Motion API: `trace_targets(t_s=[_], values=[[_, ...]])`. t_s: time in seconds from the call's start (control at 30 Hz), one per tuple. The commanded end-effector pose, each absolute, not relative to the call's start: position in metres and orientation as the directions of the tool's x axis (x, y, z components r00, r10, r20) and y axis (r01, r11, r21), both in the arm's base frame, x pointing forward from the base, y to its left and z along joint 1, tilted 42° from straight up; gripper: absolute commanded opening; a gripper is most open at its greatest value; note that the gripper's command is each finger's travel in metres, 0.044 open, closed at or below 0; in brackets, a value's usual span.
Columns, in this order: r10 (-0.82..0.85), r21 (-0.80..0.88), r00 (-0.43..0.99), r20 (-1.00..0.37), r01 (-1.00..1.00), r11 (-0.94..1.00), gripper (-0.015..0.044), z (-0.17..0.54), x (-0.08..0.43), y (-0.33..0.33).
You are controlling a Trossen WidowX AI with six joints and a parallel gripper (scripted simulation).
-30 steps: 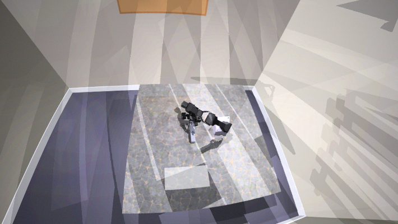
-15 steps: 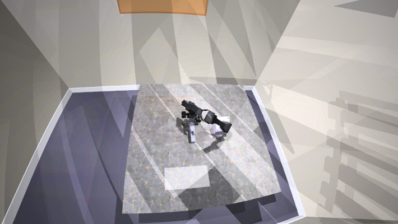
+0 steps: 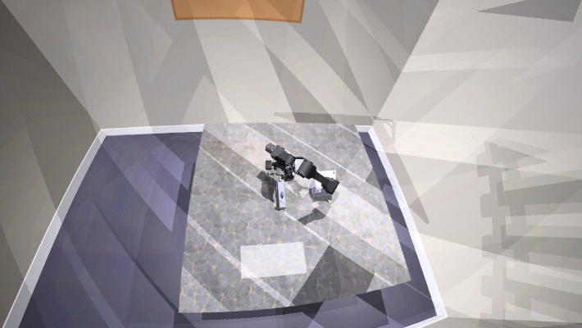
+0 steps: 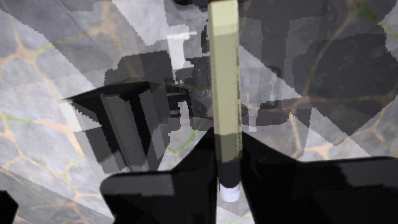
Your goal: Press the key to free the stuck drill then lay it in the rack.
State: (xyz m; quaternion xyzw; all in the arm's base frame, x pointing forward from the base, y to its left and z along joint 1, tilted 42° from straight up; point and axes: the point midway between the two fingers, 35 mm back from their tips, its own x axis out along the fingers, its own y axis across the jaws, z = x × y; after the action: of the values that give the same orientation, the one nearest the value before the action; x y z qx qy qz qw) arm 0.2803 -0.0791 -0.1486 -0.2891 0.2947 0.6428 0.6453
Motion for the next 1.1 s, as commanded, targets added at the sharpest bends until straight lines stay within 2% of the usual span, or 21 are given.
trace_targets(t_s=[0.0, 1.07], values=[[0.658, 0.007, 0.001, -0.753, -1.000, 0.010, 0.0000, -0.153, 0.280, -0.086], [0.656, 0.007, 0.002, -0.755, -1.000, 0.010, 0.0000, -0.164, 0.280, -0.108]])
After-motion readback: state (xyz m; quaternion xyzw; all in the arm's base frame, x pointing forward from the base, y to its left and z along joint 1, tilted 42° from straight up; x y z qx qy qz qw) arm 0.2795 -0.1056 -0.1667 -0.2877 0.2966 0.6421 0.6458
